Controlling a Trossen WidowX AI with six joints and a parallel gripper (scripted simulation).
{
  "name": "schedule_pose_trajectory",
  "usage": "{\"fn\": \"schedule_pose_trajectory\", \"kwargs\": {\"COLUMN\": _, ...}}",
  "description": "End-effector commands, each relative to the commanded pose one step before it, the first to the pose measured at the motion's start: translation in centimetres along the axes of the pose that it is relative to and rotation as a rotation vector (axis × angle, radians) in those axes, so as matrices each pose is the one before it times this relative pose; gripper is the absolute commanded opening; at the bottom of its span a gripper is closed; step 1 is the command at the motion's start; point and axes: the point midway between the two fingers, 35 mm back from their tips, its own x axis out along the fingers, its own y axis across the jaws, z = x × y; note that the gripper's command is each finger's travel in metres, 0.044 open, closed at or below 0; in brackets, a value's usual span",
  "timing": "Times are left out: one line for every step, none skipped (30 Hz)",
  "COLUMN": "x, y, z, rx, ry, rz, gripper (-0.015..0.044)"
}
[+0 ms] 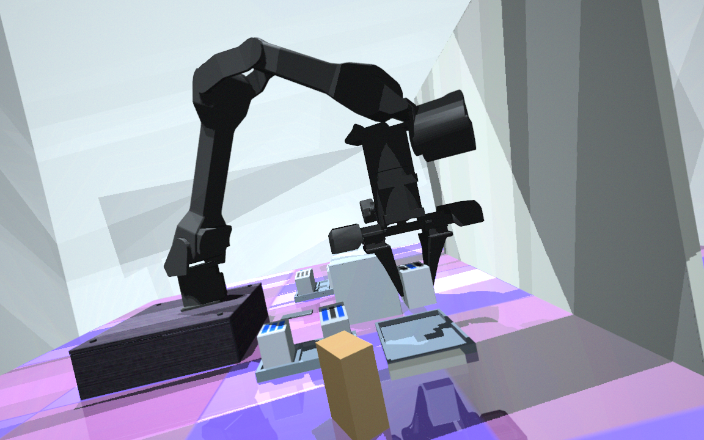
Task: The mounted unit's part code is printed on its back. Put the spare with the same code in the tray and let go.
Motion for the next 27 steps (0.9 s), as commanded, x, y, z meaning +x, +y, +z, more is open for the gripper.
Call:
{"fn": "schedule_pose_trajectory", "kwargs": {"x": 0.614, "y": 0.237, "z": 0.134, "rx": -0.0051, "ry": -0.00412, "rz": 0.00573, "gripper": 0.0000}}
{"fn": "schedule_pose_trajectory", "kwargs": {"x": 0.089, "y": 0.012, "z": 0.007, "rx": 0.0000, "ry": -0.00001, "rz": 0.00001, "gripper": 0.0000}}
{"fn": "schedule_pose_trajectory", "kwargs": {"x": 0.089, "y": 0.012, "z": 0.007, "rx": 0.0000, "ry": -0.00001, "rz": 0.00001, "gripper": 0.0000}}
{"fn": "schedule_pose_trajectory", "kwargs": {"x": 0.089, "y": 0.012, "z": 0.007, "rx": 0.0000, "ry": -0.00001, "rz": 0.00001, "gripper": 0.0000}}
{"fn": "schedule_pose_trajectory", "kwargs": {"x": 0.089, "y": 0.012, "z": 0.007, "rx": 0.0000, "ry": -0.00001, "rz": 0.00002, "gripper": 0.0000}}
{"fn": "schedule_pose_trajectory", "kwargs": {"x": 0.089, "y": 0.013, "z": 0.007, "rx": 0.0000, "ry": -0.00001, "rz": 0.00002, "gripper": 0.0000}}
{"fn": "schedule_pose_trajectory", "kwargs": {"x": 0.089, "y": 0.013, "z": 0.008, "rx": 0.0000, "ry": -0.00001, "rz": 0.00002, "gripper": 0.0000}}
{"fn": "schedule_pose_trajectory", "kwargs": {"x": 0.089, "y": 0.013, "z": 0.008, "rx": 0.0000, "ry": -0.00001, "rz": 0.00002, "gripper": 0.0000}}
{"fn": "schedule_pose_trajectory", "kwargs": {"x": 0.089, "y": 0.013, "z": 0.008, "rx": 0.0000, "ry": -0.00001, "rz": 0.00002, "gripper": 0.0000}}
{"fn": "schedule_pose_trajectory", "kwargs": {"x": 0.089, "y": 0.014, "z": 0.008, "rx": 0.0000, "ry": -0.00001, "rz": 0.00002, "gripper": 0.0000}}
{"fn": "schedule_pose_trajectory", "kwargs": {"x": 0.088, "y": 0.014, "z": 0.008, "rx": 0.0000, "ry": -0.00001, "rz": 0.00002, "gripper": 0.0000}}
{"fn": "schedule_pose_trajectory", "kwargs": {"x": 0.088, "y": 0.014, "z": 0.008, "rx": 0.0000, "ry": -0.00001, "rz": 0.00002, "gripper": 0.0000}}
{"fn": "schedule_pose_trajectory", "kwargs": {"x": 0.088, "y": 0.014, "z": 0.008, "rx": 0.0000, "ry": -0.00001, "rz": 0.00002, "gripper": 0.0000}}
{"fn": "schedule_pose_trajectory", "kwargs": {"x": 0.088, "y": 0.015, "z": 0.008, "rx": 0.0000, "ry": -0.00001, "rz": 0.00002, "gripper": 0.0000}}
{"fn": "schedule_pose_trajectory", "kwargs": {"x": 0.088, "y": 0.015, "z": 0.009, "rx": 0.0000, "ry": -0.00001, "rz": 0.00002, "gripper": 0.0000}}
{"fn": "schedule_pose_trajectory", "kwargs": {"x": 0.088, "y": 0.015, "z": 0.009, "rx": 0.0000, "ry": -0.00001, "rz": 0.00002, "gripper": 0.0000}}
{"fn": "schedule_pose_trajectory", "kwargs": {"x": 0.088, "y": 0.015, "z": 0.009, "rx": 0.0000, "ry": -0.00001, "rz": 0.00002, "gripper": 0.0000}}
{"fn": "schedule_pose_trajectory", "kwargs": {"x": 0.088, "y": 0.016, "z": 0.009, "rx": 0.0000, "ry": -0.00001, "rz": 0.00002, "gripper": 0.0000}}
{"fn": "schedule_pose_trajectory", "kwargs": {"x": 0.088, "y": 0.016, "z": 0.009, "rx": 0.0000, "ry": -0.00001, "rz": 0.00002, "gripper": 0.0000}}
{"fn": "schedule_pose_trajectory", "kwargs": {"x": 0.088, "y": 0.016, "z": 0.009, "rx": 0.0000, "ry": -0.00001, "rz": 0.00002, "gripper": 0.0000}}
{"fn": "schedule_pose_trajectory", "kwargs": {"x": 0.087, "y": 0.016, "z": 0.009, "rx": 0.0000, "ry": -0.00001, "rz": 0.00002, "gripper": 0.0000}}
{"fn": "schedule_pose_trajectory", "kwargs": {"x": 0.087, "y": 0.017, "z": 0.009, "rx": 0.0000, "ry": -0.00001, "rz": 0.00002, "gripper": 0.0000}}
{"fn": "schedule_pose_trajectory", "kwargs": {"x": 0.087, "y": 0.017, "z": 0.010, "rx": 0.0000, "ry": -0.00001, "rz": 0.00002, "gripper": 0.0000}}
{"fn": "schedule_pose_trajectory", "kwargs": {"x": 0.087, "y": 0.017, "z": 0.010, "rx": 0.0000, "ry": -0.00001, "rz": 0.00002, "gripper": 0.0000}}
{"fn": "schedule_pose_trajectory", "kwargs": {"x": 0.087, "y": 0.017, "z": 0.010, "rx": 0.0000, "ry": -0.00001, "rz": 0.00002, "gripper": 0.0000}}
{"fn": "schedule_pose_trajectory", "kwargs": {"x": 0.087, "y": 0.017, "z": 0.010, "rx": 0.0000, "ry": -0.00001, "rz": 0.00002, "gripper": 0.0000}}
{"fn": "schedule_pose_trajectory", "kwargs": {"x": 0.087, "y": 0.018, "z": 0.010, "rx": 0.0000, "ry": -0.00001, "rz": 0.00002, "gripper": 0.0000}}
